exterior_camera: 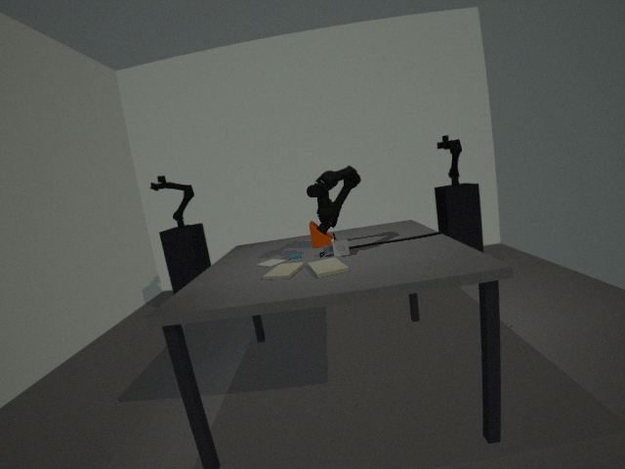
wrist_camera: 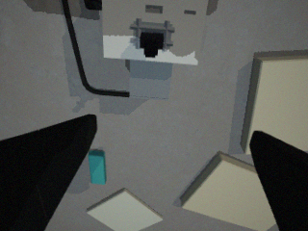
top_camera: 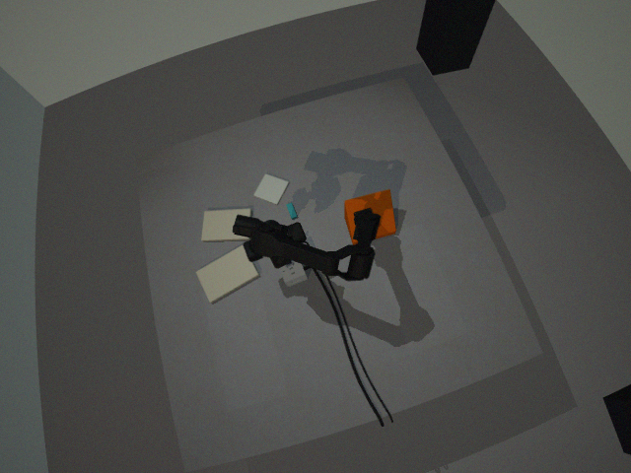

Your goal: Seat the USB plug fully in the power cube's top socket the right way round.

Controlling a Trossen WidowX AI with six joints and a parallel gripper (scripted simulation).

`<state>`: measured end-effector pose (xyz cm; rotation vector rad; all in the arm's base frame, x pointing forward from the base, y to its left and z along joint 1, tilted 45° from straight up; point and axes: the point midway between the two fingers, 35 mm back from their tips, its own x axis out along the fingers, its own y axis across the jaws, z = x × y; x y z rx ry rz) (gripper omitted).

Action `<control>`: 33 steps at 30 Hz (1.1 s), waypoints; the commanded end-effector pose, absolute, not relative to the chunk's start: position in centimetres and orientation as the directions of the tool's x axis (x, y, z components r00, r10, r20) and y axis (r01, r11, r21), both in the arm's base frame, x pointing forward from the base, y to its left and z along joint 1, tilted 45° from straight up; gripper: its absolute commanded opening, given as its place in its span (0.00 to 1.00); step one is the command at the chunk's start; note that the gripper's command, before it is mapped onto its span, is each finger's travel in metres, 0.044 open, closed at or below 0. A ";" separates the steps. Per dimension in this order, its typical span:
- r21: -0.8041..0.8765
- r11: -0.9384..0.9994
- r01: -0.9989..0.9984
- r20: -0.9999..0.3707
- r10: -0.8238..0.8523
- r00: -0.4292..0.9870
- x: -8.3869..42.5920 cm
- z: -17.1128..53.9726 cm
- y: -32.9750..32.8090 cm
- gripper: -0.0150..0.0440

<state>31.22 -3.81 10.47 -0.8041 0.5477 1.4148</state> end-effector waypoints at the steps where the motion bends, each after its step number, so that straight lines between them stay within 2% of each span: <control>1: -0.120 -0.075 -0.990 -0.714 0.699 0.033 29.0 12.4 -1.0 1.00; 33: -0.121 -0.075 -0.990 -0.714 0.700 0.034 29.5 10.5 0.5 1.00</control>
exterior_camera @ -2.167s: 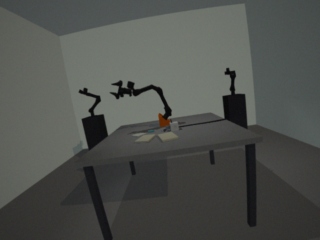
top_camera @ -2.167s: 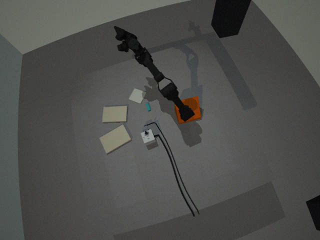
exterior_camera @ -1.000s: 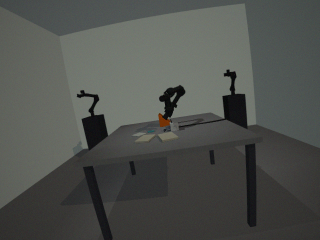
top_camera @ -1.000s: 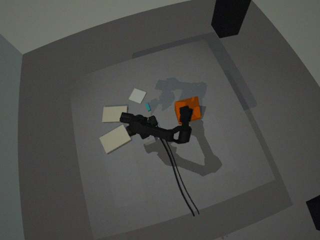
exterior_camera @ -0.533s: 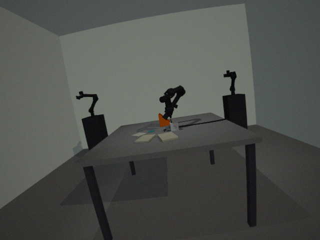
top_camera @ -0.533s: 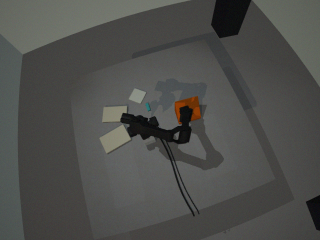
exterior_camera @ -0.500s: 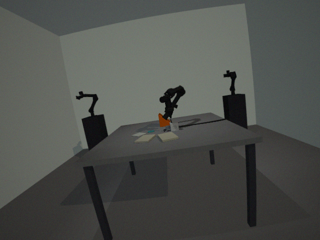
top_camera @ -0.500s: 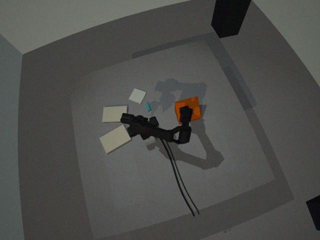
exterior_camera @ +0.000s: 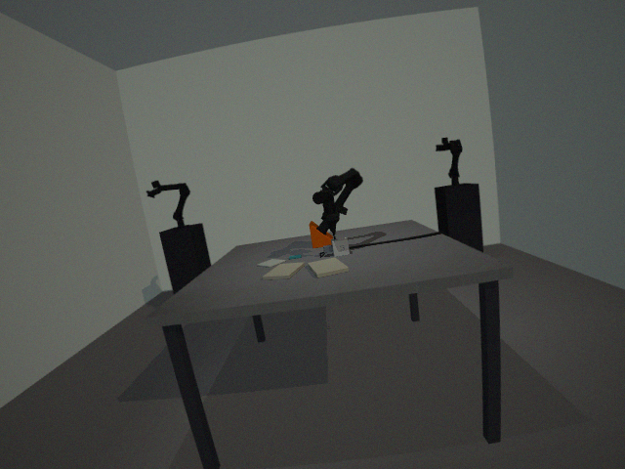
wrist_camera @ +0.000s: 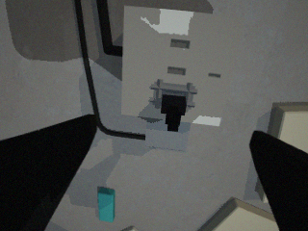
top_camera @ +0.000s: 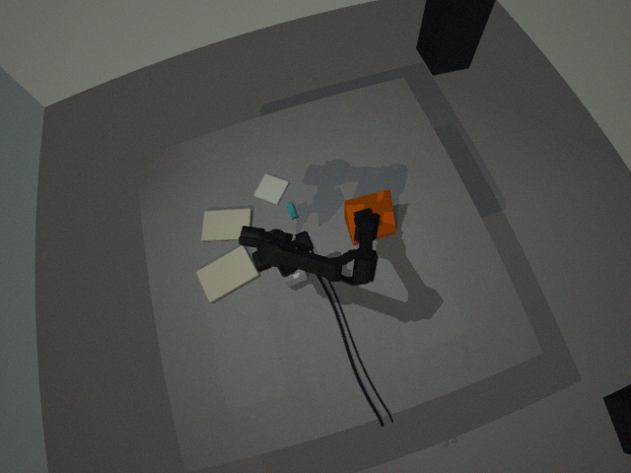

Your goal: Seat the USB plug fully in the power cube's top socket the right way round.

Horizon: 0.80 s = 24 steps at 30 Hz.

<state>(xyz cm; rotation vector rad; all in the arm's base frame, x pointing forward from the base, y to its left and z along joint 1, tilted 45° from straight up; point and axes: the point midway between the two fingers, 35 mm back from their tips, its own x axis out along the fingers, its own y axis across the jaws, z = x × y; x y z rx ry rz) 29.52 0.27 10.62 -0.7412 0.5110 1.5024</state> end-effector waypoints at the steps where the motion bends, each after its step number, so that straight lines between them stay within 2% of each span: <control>1: -0.121 -0.075 -0.990 -0.713 0.700 0.034 29.5 10.4 0.6 1.00; 7: -0.121 -0.075 -0.990 -0.713 0.700 0.034 29.5 10.1 0.9 1.00; 23: -0.121 -0.080 -0.989 -0.715 0.698 0.031 29.5 10.2 0.7 0.29; 24: -0.121 -0.080 -0.989 -0.715 0.698 0.031 29.5 10.2 0.7 0.28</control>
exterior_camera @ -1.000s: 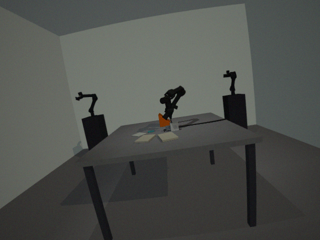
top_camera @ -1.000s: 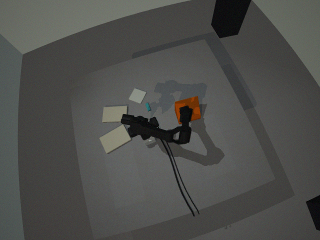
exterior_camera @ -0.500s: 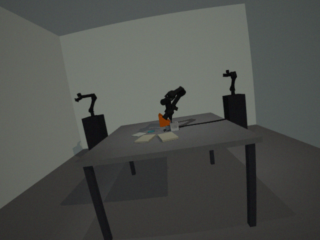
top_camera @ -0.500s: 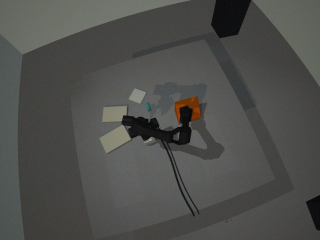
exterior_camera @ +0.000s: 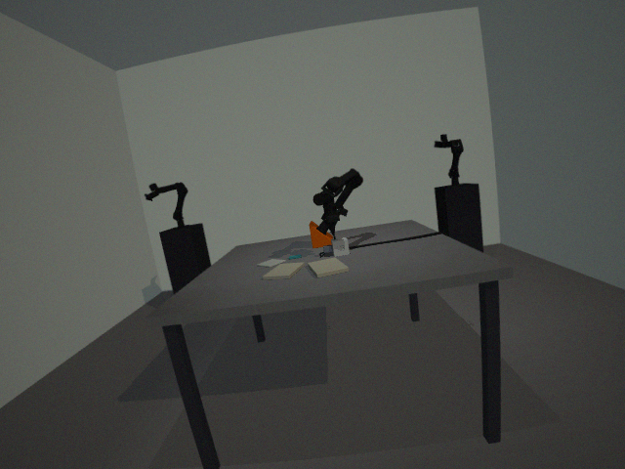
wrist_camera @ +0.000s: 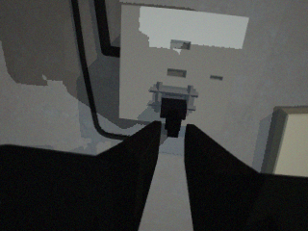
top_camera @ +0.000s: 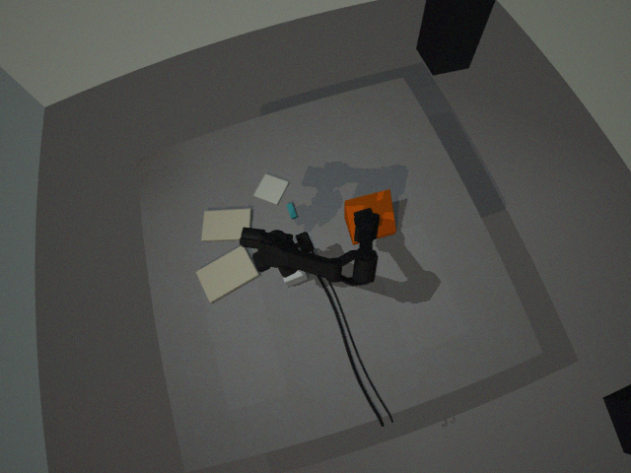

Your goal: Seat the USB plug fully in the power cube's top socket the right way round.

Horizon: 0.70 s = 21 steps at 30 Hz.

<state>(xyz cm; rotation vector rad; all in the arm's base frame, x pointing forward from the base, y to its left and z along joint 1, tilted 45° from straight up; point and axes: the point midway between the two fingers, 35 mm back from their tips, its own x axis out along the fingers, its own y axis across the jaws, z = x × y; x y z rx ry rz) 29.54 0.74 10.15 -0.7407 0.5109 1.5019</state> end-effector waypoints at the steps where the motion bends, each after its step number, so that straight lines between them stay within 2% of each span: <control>1: -0.121 -0.080 -0.989 -0.715 0.698 0.031 29.5 10.2 0.7 0.27; 21: -0.121 -0.079 -0.990 -0.715 0.698 0.032 29.5 10.3 0.6 0.25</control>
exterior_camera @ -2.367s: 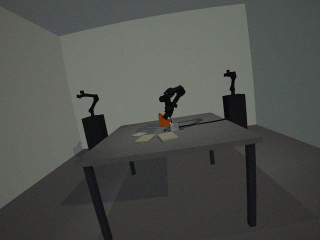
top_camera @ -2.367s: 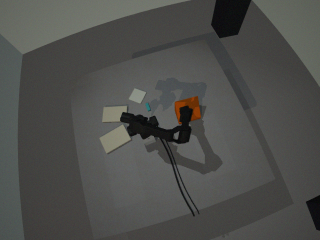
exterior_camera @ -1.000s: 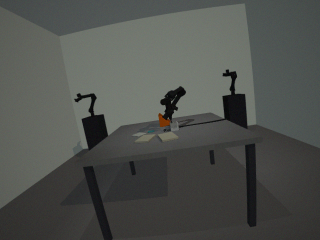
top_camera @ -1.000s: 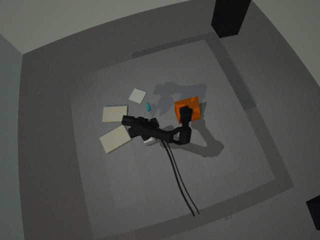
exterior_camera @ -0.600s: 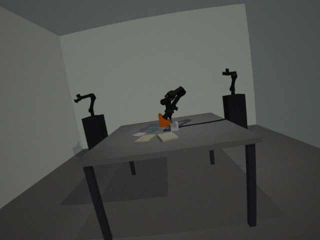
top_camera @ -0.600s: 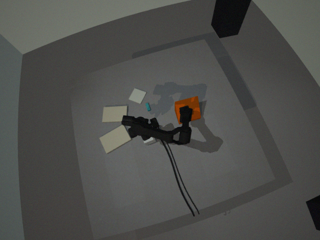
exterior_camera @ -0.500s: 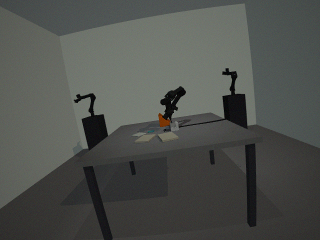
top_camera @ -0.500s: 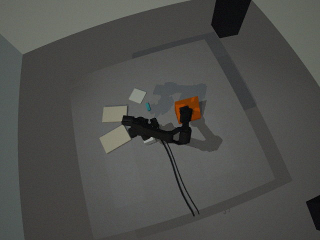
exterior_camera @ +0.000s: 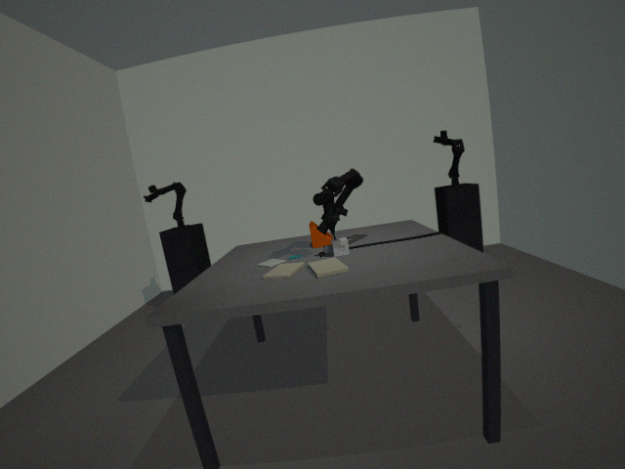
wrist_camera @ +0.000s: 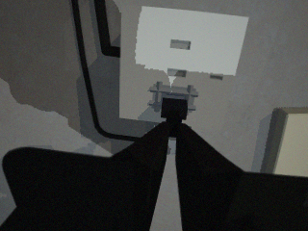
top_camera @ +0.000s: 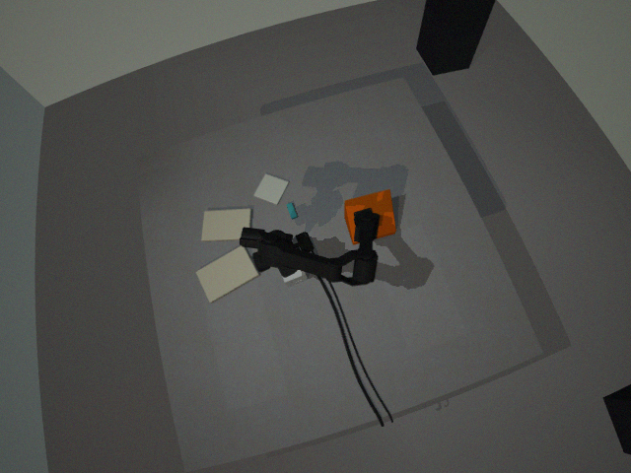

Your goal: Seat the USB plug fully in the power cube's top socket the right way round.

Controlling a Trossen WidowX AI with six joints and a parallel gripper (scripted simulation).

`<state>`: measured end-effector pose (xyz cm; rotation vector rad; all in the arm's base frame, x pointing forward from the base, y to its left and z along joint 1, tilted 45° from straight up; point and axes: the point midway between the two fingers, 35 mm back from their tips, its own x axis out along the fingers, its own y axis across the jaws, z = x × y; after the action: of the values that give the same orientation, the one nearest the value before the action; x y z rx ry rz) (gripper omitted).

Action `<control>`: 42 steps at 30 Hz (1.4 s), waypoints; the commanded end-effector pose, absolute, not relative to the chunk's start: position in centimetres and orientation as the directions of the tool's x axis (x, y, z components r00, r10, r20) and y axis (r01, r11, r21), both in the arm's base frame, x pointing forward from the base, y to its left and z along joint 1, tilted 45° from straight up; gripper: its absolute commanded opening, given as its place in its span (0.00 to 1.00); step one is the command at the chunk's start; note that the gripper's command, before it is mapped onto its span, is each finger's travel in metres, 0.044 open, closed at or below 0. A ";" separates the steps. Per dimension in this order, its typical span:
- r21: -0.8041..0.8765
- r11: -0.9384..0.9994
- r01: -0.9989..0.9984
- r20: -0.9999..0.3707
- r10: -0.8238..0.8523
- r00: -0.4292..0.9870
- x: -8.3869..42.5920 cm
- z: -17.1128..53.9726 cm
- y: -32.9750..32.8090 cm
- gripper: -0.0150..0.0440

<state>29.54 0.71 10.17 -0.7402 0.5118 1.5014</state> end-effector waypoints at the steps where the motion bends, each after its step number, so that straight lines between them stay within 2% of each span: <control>1: -0.121 -0.079 -0.990 -0.715 0.698 0.032 29.5 10.3 0.6 0.25; 42: -0.120 -0.079 -0.990 -0.716 0.698 0.031 29.4 12.2 -1.3 0.25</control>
<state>29.41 -1.16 12.14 -0.7368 0.5128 1.4990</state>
